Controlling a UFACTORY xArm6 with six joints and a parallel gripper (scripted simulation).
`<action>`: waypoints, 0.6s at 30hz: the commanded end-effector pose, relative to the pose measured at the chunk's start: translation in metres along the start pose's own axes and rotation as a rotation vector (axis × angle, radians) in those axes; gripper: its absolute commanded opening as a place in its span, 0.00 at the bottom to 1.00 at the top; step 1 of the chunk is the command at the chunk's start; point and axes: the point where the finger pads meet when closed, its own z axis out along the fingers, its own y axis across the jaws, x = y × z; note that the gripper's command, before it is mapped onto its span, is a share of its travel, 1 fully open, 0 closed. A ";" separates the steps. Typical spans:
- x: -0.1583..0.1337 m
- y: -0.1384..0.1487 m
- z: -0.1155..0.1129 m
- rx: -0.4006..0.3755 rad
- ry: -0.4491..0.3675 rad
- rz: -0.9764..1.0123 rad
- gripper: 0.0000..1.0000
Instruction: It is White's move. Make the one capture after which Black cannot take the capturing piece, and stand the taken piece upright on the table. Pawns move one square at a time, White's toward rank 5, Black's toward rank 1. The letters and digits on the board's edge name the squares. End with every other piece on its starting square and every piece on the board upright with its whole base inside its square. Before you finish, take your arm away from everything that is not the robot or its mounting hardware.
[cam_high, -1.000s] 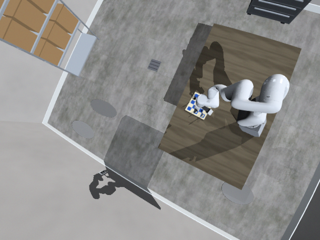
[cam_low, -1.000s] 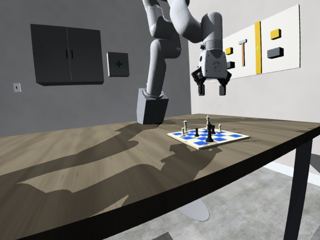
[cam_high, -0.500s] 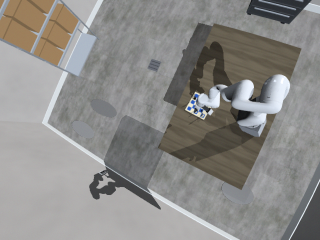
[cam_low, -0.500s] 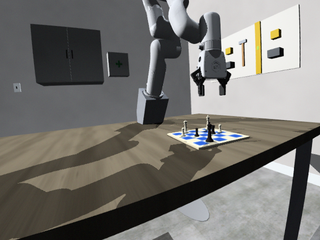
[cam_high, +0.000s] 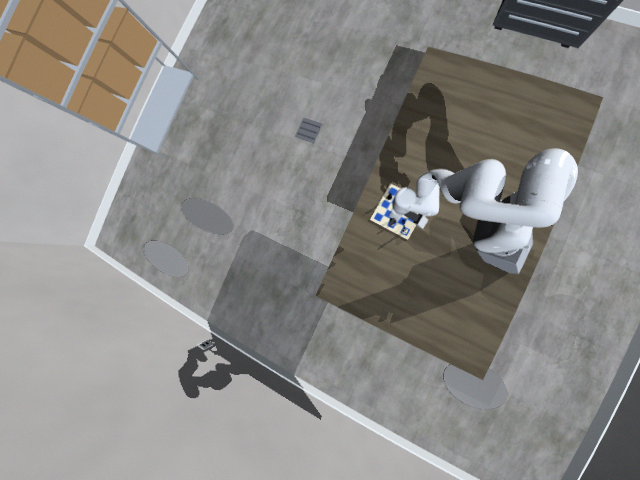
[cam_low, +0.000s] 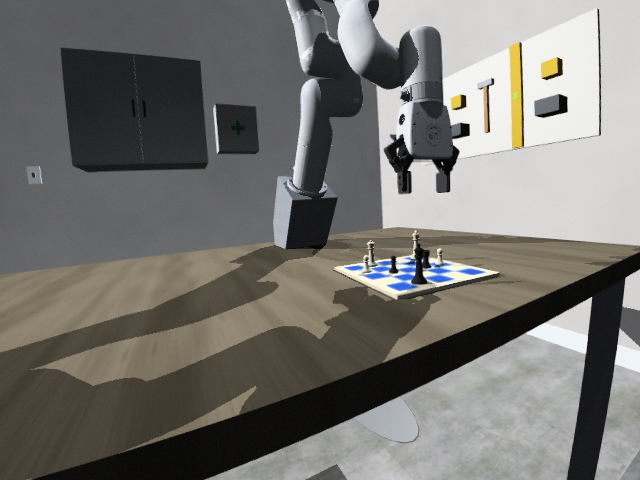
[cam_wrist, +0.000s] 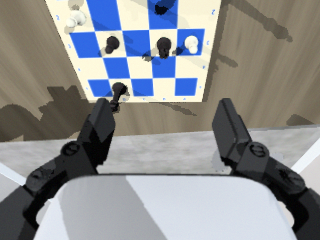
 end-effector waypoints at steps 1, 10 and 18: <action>-0.002 0.000 0.010 -0.003 -0.003 -0.279 1.00; -0.002 0.000 0.028 0.014 -0.004 -0.607 1.00; -0.001 0.001 0.041 0.025 -0.002 -0.907 1.00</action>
